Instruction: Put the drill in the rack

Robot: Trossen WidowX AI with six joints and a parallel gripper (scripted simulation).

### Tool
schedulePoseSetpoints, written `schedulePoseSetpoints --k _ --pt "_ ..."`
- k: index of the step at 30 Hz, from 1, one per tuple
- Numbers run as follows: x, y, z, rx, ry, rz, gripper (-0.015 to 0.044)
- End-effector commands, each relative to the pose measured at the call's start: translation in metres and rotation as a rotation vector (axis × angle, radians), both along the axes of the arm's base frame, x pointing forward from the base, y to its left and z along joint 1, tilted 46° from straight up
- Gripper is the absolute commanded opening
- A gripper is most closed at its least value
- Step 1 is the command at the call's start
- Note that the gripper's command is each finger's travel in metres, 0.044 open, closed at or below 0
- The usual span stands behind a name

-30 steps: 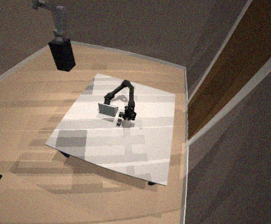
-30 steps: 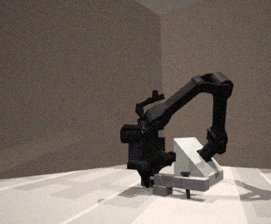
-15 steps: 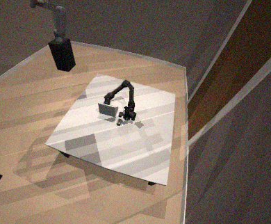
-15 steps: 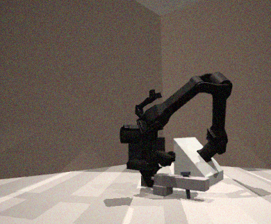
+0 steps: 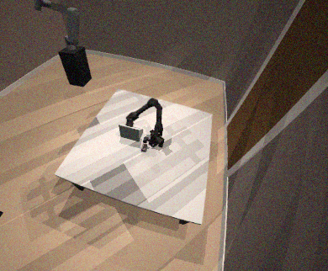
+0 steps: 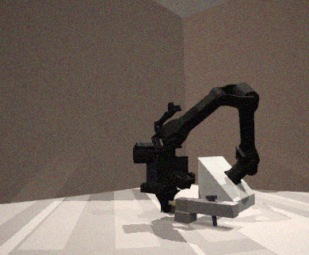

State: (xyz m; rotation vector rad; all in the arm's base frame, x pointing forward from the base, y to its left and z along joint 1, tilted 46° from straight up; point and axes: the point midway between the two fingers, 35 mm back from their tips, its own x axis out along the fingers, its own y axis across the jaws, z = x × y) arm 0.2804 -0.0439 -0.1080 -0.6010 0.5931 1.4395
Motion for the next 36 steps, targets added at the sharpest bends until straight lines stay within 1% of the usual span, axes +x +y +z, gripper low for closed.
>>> schedulePoseSetpoints --k 1,16,17,32,33,36 --pt "0.001 -0.008 -0.005 -0.004 -0.004 -0.001 0.0000" --pt "0.001 -0.023 -0.019 -0.006 -0.004 -0.001 0.0000" --pt "0.000 -0.016 -0.015 -0.001 0.000 0.000 0.0026" --pt "0.000 -0.013 -0.014 -0.004 -0.004 -0.001 0.0420" --pt "0.000 -0.012 -0.014 -0.005 -0.004 -0.001 0.0440" --pt "0.000 -0.011 -0.013 -0.005 -0.004 -0.001 0.0440"
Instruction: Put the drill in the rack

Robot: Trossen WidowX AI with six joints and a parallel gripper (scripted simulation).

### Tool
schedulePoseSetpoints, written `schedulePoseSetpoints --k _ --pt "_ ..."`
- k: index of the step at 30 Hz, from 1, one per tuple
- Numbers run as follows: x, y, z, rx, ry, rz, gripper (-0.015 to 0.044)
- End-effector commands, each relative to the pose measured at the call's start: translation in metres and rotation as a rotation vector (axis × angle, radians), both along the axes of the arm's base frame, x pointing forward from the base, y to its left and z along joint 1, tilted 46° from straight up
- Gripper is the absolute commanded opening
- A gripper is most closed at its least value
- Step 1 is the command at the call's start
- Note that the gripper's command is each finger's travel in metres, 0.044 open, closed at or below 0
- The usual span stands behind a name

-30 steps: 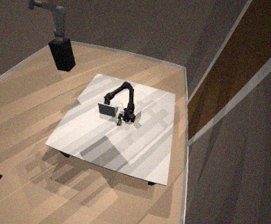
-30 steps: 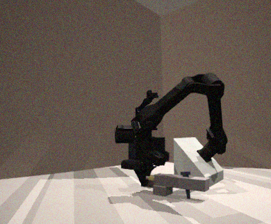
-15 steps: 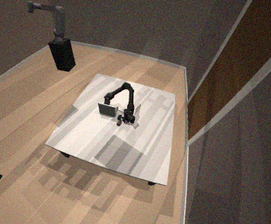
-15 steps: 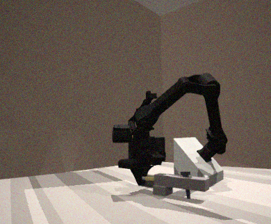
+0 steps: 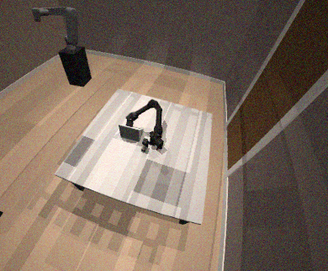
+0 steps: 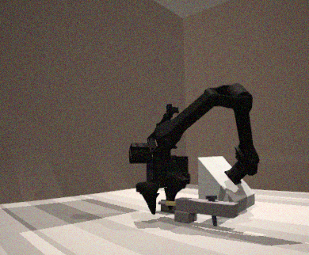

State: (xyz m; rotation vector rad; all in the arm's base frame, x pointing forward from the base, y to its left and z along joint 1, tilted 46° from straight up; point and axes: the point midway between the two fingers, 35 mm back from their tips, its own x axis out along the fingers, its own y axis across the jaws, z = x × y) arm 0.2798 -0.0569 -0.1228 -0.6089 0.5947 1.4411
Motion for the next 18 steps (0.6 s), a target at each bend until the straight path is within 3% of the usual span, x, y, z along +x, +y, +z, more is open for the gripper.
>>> schedulePoseSetpoints --k 1,18 --pt "0.0002 0.0027 0.0015 0.001 -0.001 -0.005 0.0440" --pt "0.0011 0.0086 0.0048 0.002 -0.001 -0.005 0.0440"
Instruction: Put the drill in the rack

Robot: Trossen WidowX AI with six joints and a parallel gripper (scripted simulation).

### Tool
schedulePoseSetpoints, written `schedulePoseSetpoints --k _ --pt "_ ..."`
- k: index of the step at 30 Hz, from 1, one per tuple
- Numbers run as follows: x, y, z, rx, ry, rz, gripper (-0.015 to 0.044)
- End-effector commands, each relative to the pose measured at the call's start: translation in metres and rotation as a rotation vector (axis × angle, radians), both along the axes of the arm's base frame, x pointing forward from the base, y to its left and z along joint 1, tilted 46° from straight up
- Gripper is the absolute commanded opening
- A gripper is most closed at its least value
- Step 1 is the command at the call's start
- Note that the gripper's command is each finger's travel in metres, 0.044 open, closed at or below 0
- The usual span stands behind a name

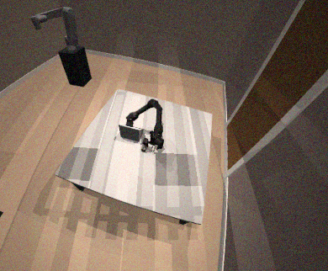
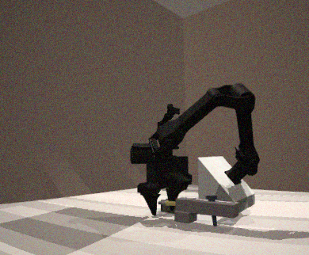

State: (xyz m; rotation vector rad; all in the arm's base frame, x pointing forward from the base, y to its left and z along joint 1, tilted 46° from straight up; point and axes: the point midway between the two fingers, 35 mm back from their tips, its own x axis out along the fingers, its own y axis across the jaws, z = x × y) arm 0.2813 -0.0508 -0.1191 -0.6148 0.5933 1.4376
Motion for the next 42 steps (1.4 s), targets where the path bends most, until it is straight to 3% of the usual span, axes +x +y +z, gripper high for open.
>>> schedulePoseSetpoints --k 1,16,32,42 --pt "-0.0004 0.0028 0.0014 0.005 0.004 -0.004 0.0440" --pt "-0.0007 0.0075 0.0038 0.006 0.004 -0.004 0.0440" --pt "0.0005 0.0048 0.0029 -0.001 -0.002 0.000 0.0020" --pt "-0.0004 0.0038 0.0043 0.005 0.004 -0.004 0.0000"
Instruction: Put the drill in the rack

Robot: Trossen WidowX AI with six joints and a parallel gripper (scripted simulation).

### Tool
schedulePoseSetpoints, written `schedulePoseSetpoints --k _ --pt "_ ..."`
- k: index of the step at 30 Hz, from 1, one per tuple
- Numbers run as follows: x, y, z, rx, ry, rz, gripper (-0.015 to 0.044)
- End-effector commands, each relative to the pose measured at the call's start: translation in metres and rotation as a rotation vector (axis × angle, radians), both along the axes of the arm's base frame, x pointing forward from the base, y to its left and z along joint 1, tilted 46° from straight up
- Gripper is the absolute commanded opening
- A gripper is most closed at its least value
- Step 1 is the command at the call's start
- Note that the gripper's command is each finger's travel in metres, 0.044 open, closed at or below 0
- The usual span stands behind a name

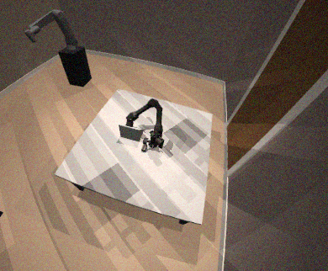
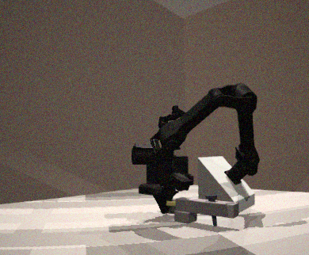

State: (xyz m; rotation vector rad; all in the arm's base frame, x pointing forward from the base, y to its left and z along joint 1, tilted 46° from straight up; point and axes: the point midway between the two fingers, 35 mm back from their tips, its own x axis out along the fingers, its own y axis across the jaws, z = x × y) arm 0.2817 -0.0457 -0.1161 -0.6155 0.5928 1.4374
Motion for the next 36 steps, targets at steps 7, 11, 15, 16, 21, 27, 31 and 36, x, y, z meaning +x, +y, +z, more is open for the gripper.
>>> schedulePoseSetpoints --k 7,11,15,16,21,27,31,36 --pt "-0.0012 -0.0017 0.0017 0.005 0.005 -0.005 0.0000" --pt "-0.0014 -0.0020 0.0020 0.005 0.005 -0.005 0.0000" --pt "-0.0015 -0.0023 0.0022 0.005 0.005 -0.005 0.0000" --pt "-0.0015 -0.0023 0.0022 0.005 0.005 -0.005 0.0000" --pt "-0.0016 -0.0027 0.0025 0.005 0.005 -0.005 0.0000" --pt "-0.0017 -0.0032 0.0029 0.005 0.005 -0.005 0.0000" --pt "-0.0014 -0.0045 -0.0009 0.005 0.005 -0.005 0.0000" --pt "-0.0013 -0.0074 -0.0038 0.005 0.005 -0.005 0.0000"
